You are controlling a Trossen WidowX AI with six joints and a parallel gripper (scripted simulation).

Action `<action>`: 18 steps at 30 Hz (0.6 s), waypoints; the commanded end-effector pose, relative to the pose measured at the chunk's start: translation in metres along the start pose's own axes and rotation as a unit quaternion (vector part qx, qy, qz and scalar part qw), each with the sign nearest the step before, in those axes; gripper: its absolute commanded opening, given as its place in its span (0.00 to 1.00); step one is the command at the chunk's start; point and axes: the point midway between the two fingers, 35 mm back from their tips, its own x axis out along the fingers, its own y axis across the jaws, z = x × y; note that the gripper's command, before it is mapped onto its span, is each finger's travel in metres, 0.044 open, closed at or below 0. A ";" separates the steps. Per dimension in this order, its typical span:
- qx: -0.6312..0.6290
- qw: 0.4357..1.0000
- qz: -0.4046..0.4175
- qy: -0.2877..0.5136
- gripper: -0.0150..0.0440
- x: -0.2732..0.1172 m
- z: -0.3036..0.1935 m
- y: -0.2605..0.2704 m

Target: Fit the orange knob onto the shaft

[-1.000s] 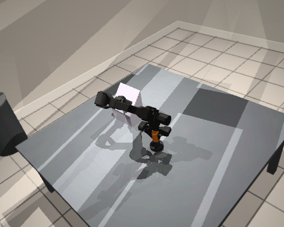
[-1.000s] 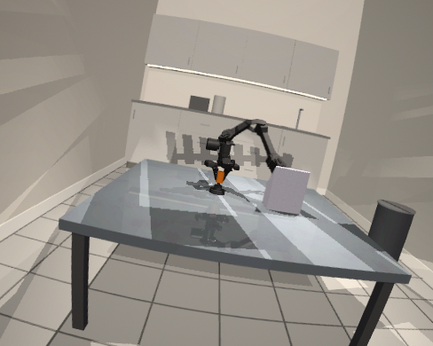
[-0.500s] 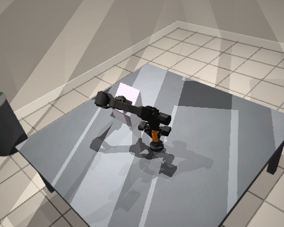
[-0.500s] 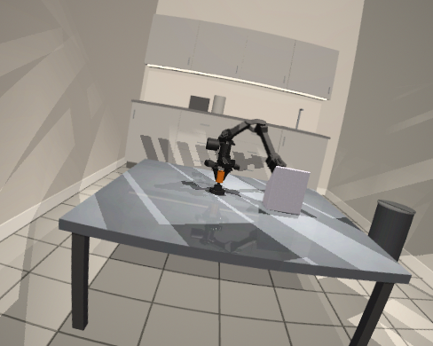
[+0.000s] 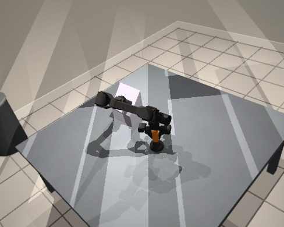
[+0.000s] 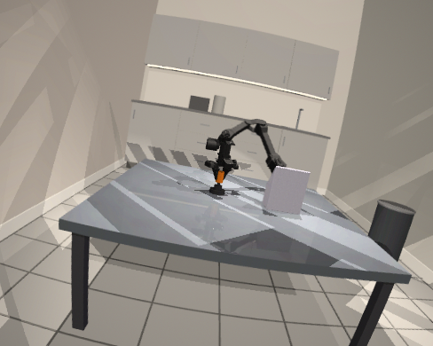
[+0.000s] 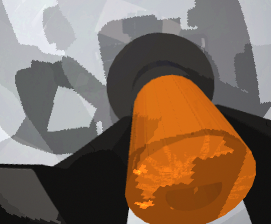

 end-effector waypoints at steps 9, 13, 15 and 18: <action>-0.007 1.000 0.000 0.001 0.25 0.001 0.000 0.001; -0.007 1.000 0.000 0.001 0.25 0.002 0.000 0.000; -0.007 1.000 0.000 0.001 0.25 0.002 0.000 0.000; -0.007 1.000 0.000 0.001 0.25 0.000 0.000 0.000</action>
